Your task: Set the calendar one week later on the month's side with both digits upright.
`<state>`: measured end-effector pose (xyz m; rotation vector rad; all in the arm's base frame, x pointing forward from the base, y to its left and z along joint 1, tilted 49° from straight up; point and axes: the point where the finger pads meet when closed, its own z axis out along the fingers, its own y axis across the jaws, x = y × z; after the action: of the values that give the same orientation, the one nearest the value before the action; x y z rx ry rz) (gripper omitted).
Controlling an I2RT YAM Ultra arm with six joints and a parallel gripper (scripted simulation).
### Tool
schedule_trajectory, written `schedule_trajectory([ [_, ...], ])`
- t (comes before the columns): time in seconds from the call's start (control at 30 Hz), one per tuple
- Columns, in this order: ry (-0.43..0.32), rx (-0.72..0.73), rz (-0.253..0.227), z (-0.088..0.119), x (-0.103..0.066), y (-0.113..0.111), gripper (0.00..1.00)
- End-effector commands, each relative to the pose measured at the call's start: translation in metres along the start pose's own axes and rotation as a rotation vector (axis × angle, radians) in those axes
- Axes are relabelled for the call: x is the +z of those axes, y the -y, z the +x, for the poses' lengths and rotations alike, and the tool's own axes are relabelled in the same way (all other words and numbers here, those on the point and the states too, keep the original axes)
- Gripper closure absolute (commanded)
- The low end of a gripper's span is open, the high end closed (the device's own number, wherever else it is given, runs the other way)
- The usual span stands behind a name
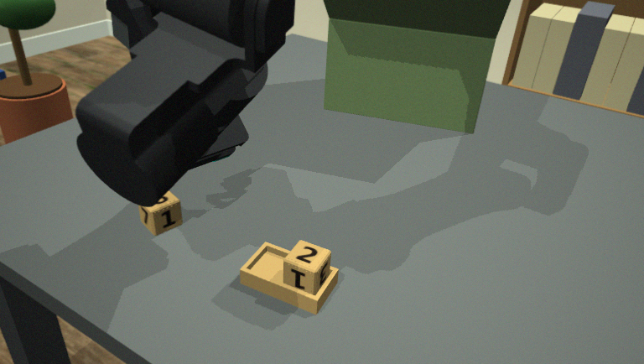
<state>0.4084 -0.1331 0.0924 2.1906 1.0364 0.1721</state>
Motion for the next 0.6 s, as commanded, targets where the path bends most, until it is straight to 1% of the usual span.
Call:
schedule_trajectory([
  [0.0,0.015,0.004,-0.008,-0.001,0.002,-0.002,0.53],
  [0.57,0.015,0.004,-0.008,0.018,0.022,-0.002,0.53],
])
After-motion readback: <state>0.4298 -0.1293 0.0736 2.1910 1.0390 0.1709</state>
